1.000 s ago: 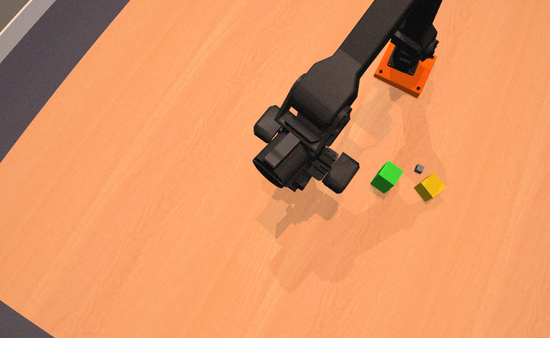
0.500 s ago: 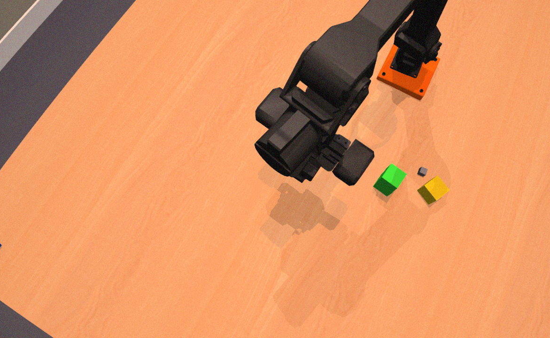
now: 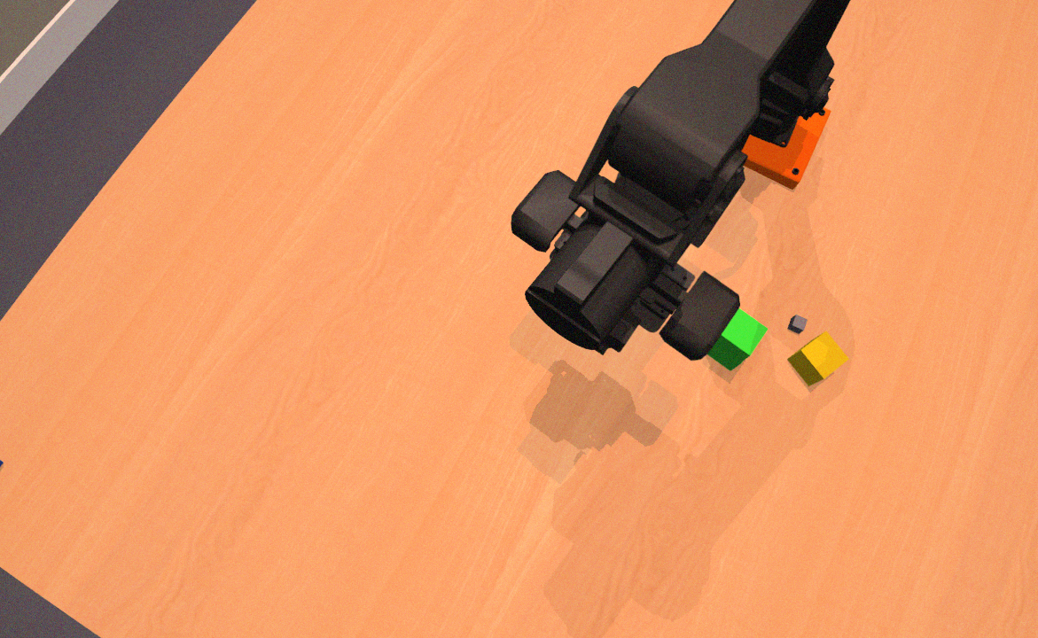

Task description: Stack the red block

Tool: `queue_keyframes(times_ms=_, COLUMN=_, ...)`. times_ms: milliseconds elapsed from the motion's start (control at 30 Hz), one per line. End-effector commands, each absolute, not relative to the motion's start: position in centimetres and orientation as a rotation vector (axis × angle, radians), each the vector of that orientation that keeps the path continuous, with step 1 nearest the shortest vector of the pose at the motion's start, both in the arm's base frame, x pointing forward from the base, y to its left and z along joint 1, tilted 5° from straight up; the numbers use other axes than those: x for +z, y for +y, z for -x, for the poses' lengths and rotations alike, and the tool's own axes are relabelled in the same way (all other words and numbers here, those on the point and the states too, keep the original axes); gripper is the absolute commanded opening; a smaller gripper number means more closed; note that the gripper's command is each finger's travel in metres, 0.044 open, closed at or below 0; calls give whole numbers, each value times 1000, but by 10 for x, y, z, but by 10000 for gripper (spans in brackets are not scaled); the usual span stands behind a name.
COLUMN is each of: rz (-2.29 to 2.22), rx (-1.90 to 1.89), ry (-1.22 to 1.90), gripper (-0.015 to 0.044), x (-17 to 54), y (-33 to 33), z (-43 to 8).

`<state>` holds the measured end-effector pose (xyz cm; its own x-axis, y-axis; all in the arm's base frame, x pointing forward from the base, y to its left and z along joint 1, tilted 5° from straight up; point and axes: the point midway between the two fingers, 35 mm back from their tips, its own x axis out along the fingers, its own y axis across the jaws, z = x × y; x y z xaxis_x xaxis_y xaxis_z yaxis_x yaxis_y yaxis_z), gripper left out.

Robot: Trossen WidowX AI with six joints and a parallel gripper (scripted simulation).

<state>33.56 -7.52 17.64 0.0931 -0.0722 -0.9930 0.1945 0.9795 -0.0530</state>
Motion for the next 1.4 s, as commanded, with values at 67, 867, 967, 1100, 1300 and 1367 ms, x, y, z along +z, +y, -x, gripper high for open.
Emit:
queue_keyframes(times_ms=67, rz=-98, rx=-199, ry=1477, gripper=0, x=172, y=-44, z=-329)
queue_keyframes(times_ms=867, rz=-113, rx=-182, ry=1474, gripper=0, x=160, y=62, z=-285)
queue_keyframes(times_ms=967, rz=-113, rx=-182, ry=1474, gripper=0, x=150, y=62, z=-286)
queue_keyframes(times_ms=1100, rz=-113, rx=-182, ry=1474, gripper=0, x=142, y=61, z=-286)
queue_keyframes(times_ms=1300, rz=-113, rx=-182, ry=1473, gripper=0, x=127, y=61, z=-288)
queue_keyframes(times_ms=1367, rz=-113, rx=-182, ry=1473, gripper=0, x=119, y=60, z=-288)
